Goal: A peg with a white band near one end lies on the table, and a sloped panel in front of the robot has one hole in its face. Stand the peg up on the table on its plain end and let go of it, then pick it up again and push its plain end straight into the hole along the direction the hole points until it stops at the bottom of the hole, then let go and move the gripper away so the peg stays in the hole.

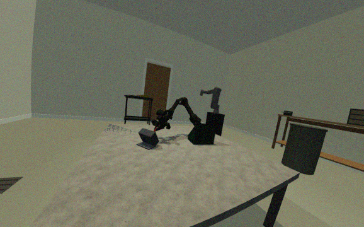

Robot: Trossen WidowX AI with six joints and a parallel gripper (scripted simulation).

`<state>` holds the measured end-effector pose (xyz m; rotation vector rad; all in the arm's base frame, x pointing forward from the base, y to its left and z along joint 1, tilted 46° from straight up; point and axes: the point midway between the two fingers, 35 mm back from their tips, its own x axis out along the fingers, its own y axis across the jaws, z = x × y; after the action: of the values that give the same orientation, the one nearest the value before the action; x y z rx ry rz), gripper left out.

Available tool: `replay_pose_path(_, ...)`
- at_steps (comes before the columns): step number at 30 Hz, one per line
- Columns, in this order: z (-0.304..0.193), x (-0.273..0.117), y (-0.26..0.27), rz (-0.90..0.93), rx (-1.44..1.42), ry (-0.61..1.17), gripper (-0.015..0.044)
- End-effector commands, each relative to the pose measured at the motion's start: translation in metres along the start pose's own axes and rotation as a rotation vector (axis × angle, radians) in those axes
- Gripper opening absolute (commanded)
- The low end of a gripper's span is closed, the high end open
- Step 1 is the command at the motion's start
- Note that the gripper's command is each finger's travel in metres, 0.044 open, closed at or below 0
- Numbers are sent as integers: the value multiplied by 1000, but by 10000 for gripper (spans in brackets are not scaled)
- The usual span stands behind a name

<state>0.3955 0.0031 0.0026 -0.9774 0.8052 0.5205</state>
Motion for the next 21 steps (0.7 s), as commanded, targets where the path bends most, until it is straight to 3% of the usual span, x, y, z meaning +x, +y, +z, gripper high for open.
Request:
replay_pose_path(1, 1, -1, -1, -1, 0, -1, 0)
replay_pose_path(21, 3, 7, -1, -1, 0, -1, 0)
